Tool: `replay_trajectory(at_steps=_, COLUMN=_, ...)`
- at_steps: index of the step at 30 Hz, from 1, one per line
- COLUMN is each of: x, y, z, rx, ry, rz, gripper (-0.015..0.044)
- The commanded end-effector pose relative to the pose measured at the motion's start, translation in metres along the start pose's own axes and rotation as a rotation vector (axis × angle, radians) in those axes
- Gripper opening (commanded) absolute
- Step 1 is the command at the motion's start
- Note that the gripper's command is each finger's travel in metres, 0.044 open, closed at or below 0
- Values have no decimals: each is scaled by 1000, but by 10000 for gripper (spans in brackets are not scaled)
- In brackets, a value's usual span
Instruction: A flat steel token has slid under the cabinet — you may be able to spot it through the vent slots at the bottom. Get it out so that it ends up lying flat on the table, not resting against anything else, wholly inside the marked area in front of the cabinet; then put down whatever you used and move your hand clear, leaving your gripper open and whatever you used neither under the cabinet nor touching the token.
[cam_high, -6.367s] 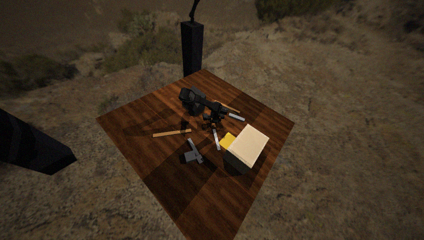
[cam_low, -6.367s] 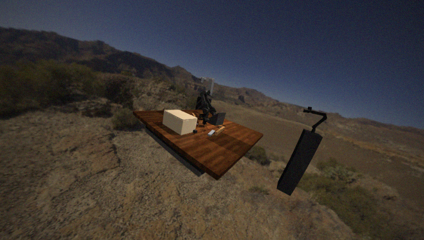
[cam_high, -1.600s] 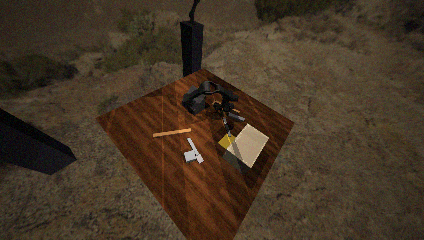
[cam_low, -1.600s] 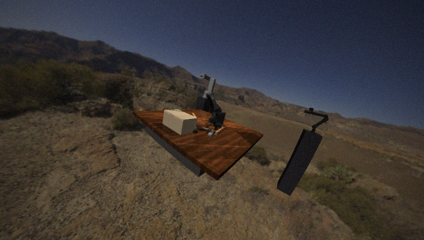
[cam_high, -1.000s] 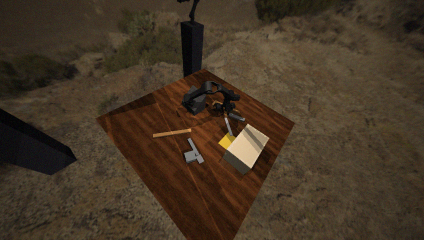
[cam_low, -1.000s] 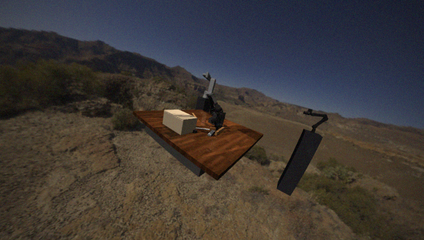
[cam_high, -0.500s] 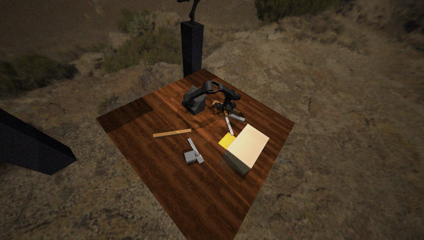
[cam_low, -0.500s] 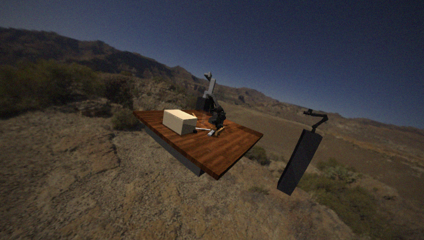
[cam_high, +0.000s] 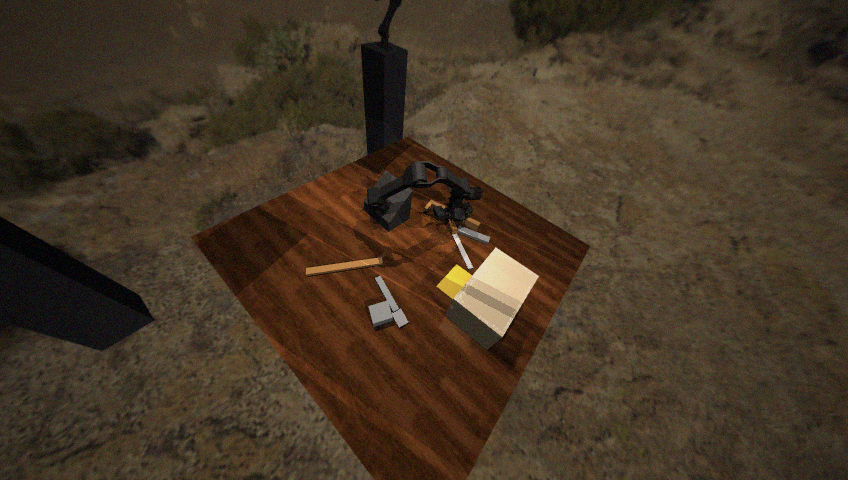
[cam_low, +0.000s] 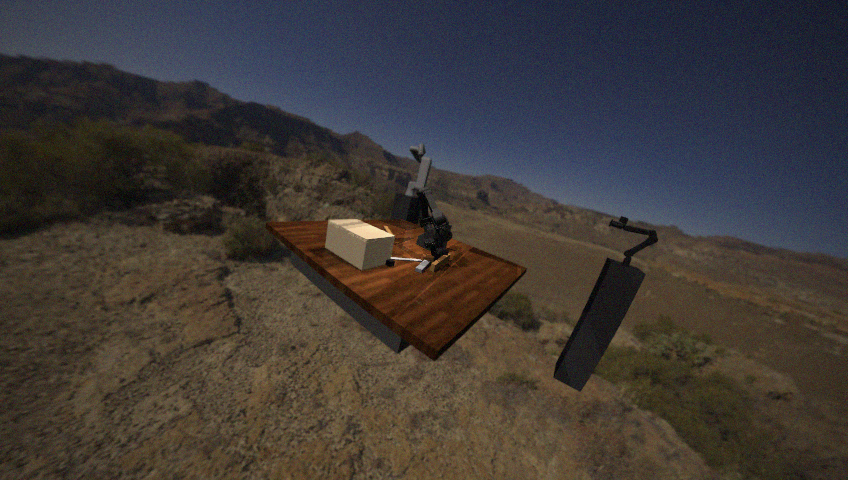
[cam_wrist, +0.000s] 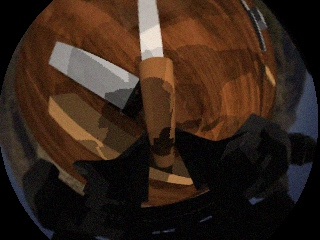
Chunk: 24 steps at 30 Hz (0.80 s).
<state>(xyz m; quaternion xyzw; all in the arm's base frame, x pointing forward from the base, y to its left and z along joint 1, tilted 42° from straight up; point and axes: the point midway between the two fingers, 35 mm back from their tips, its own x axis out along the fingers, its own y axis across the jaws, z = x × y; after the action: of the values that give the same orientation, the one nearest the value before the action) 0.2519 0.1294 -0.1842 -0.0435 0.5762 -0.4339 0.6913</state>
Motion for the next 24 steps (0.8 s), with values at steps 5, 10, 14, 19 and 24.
replay_trajectory(at_steps=5, x=-1, y=3, z=8, rx=-50, ry=0, rz=5, gripper=0)
replay_trajectory(at_steps=10, x=0, y=1, z=7, rx=-49, ry=-2, rz=-1, gripper=53)
replay_trajectory(at_steps=14, x=1, y=0, z=7, rx=-47, ry=-3, rz=-4, gripper=157)
replay_trajectory(at_steps=19, x=1, y=0, z=7, rx=-46, ry=-3, rz=-3, gripper=200)
replay_trajectory(at_steps=24, x=1, y=0, z=7, rx=-47, ry=-1, rz=4, gripper=270)
